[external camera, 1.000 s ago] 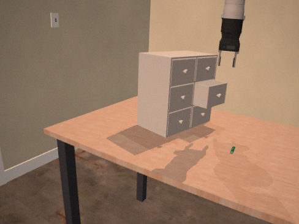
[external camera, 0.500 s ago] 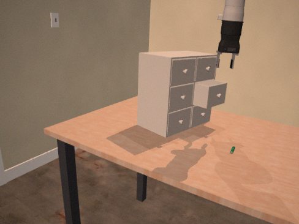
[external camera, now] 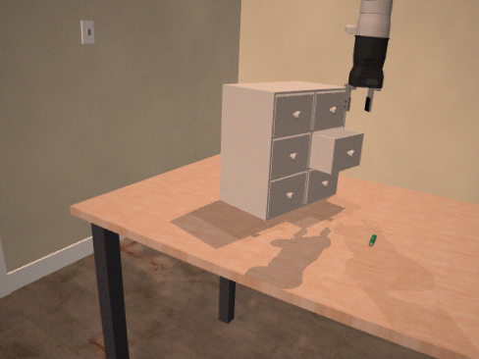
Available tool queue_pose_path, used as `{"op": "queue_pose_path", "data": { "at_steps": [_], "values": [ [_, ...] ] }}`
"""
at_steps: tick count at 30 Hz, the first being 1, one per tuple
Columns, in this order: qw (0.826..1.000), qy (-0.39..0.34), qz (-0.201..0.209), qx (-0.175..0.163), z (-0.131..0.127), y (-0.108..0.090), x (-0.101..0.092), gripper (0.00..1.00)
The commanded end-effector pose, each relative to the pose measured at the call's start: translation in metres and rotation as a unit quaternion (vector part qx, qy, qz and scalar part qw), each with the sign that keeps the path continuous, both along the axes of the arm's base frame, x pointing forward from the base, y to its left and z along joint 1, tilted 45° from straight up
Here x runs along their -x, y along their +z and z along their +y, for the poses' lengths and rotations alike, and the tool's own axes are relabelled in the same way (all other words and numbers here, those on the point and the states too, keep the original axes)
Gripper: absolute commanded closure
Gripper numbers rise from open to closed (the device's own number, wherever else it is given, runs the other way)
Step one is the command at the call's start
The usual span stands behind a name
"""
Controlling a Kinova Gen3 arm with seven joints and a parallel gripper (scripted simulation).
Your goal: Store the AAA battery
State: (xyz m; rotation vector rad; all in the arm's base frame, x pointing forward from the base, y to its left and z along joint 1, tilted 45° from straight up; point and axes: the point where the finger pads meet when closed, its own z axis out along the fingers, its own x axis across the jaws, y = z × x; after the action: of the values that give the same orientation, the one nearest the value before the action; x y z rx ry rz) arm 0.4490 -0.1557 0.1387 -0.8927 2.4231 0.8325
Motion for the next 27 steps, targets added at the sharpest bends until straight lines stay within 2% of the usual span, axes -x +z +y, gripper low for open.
{"op": "queue_pose_path", "data": {
  "at_steps": [1,27],
  "values": [
    [1.000,0.008,-0.009,0.001,-0.0012,-0.0014,-0.0005,0.00],
    [0.992,0.090,-0.087,0.020,0.0024,-0.0071,-0.0093,0.00]
  ]
}}
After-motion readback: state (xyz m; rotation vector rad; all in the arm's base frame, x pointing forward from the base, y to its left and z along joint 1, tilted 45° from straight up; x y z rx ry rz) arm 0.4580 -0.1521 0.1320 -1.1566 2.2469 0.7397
